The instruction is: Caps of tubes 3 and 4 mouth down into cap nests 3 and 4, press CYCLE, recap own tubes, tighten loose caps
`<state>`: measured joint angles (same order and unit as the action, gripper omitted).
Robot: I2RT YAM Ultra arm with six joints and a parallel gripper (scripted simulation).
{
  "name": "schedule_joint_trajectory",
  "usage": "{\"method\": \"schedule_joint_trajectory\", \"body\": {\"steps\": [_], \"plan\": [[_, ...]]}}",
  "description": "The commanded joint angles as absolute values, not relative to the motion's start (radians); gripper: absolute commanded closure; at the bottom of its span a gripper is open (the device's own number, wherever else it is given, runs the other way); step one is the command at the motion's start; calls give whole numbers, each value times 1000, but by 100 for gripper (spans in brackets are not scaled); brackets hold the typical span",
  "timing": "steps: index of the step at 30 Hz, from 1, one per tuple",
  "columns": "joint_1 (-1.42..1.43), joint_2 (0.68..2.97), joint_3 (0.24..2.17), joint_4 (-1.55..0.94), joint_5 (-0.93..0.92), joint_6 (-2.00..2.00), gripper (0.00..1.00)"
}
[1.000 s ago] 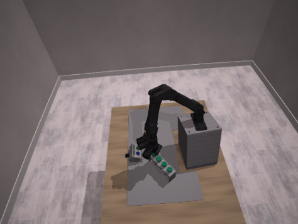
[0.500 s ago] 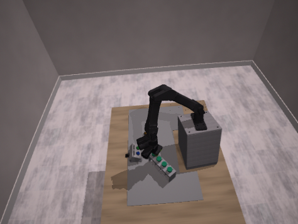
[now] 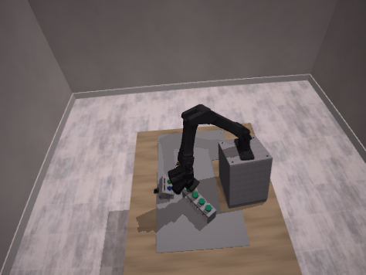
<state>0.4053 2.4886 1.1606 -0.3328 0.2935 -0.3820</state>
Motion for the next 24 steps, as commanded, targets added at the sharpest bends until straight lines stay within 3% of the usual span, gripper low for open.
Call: {"method": "schedule_joint_trajectory", "body": {"steps": [1,19,20,24], "plan": [[406,2482,1169,-332,292,-379,51],[401,2484,1178,-336,293,-384,51],[401,2484,1178,-336,293,-384,100],[401,2484,1177,-336,293,-384,100]]}}
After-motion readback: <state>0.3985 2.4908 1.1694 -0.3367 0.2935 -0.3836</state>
